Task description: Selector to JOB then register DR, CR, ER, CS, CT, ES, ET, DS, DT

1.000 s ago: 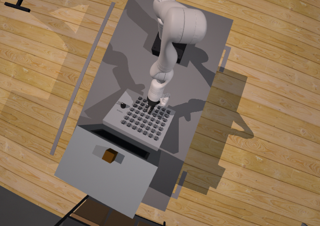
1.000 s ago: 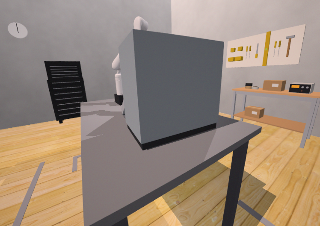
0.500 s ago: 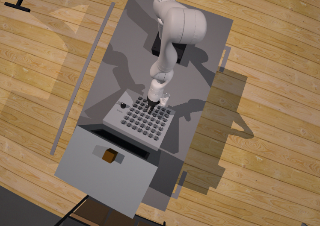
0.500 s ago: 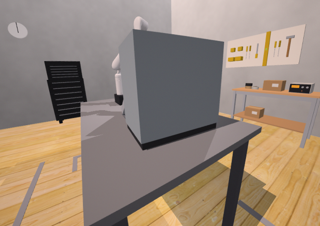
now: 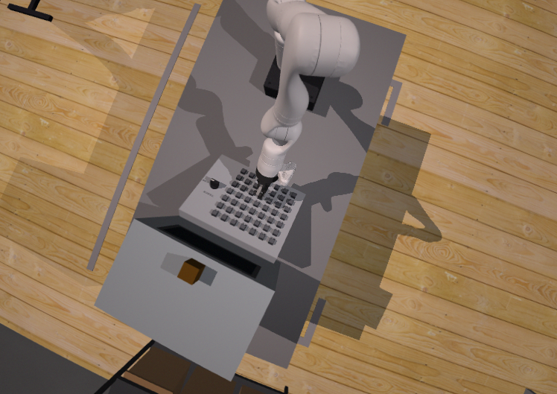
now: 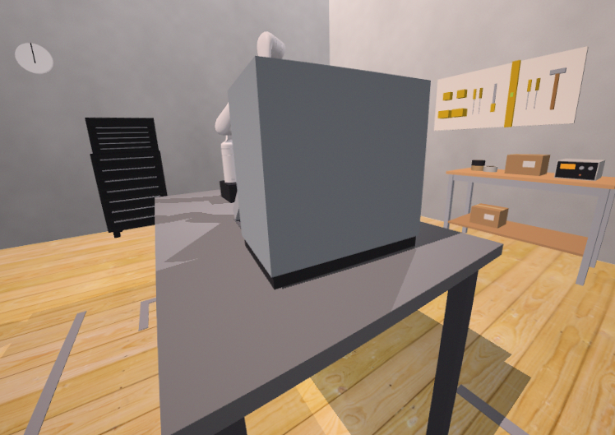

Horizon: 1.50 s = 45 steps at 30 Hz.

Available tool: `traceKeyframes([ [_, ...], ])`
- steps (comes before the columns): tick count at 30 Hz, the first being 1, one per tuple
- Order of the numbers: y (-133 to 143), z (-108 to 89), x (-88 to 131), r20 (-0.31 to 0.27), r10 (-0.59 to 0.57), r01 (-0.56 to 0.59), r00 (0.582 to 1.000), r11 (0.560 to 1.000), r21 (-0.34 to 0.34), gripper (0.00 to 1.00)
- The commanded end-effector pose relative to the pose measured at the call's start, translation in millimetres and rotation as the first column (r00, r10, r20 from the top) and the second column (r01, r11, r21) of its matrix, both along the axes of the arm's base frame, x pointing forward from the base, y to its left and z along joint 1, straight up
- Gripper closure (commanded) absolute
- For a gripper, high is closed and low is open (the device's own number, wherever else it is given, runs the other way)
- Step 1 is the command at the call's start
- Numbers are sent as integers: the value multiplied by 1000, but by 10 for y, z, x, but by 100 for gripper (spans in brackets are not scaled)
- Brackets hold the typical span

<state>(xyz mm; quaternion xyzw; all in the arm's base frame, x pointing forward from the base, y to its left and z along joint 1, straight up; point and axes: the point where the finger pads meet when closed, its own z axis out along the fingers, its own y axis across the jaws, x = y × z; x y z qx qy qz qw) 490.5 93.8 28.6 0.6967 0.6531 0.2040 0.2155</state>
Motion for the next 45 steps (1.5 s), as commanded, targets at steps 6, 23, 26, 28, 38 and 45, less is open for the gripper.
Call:
traceKeyframes([
  [6,1,7,5,2,0,0,1000,1000,0,90],
  [23,7,155,-97,2,0,0,1000,1000,0,90],
  [26,9,195,-125,2,0,0,1000,1000,0,90],
  [28,10,219,-141,2,0,0,1000,1000,0,90],
  [38,12,272,-178,2,0,0,1000,1000,0,90],
  [45,12,275,-180,2,0,0,1000,1000,0,90],
])
